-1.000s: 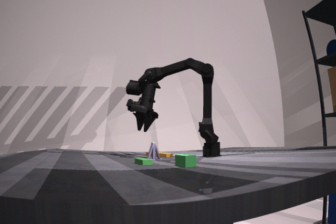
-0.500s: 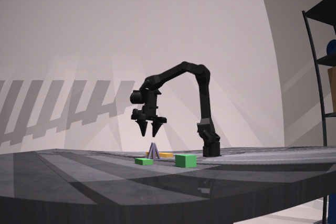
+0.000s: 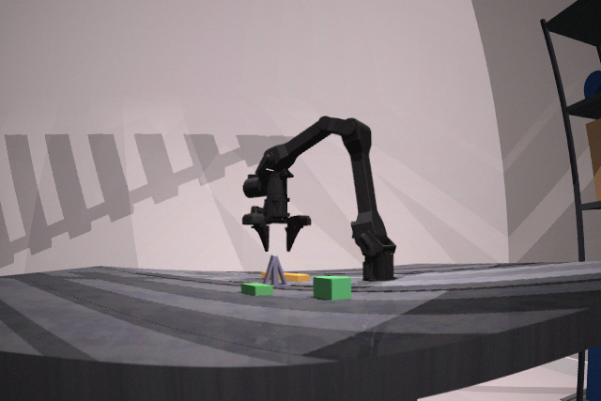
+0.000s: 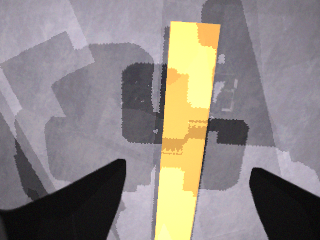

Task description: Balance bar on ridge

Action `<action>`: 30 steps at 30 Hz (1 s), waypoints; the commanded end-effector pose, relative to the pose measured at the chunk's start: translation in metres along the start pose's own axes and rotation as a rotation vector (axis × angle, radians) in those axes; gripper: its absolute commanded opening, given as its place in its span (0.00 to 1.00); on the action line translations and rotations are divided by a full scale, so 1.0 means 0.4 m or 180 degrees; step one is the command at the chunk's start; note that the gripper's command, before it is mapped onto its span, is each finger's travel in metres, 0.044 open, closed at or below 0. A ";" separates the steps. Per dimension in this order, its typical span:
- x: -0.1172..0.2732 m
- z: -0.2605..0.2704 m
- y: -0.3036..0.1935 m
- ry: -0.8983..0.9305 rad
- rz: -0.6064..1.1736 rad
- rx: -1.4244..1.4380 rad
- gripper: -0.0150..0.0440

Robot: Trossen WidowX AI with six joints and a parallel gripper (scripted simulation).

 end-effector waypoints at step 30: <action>-0.175 -0.003 0.003 -0.0010 -0.0007 -0.0049 0.79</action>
Point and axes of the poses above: the point midway between the two fingers, 35 mm back from their tips, its own x axis back along the fingers, its own z axis across the jaws, y = z × x, the point moved 5 cm from there along x, back along the fingers, and after that the axes turned 12 degrees about -x, right-handed, at the moved point
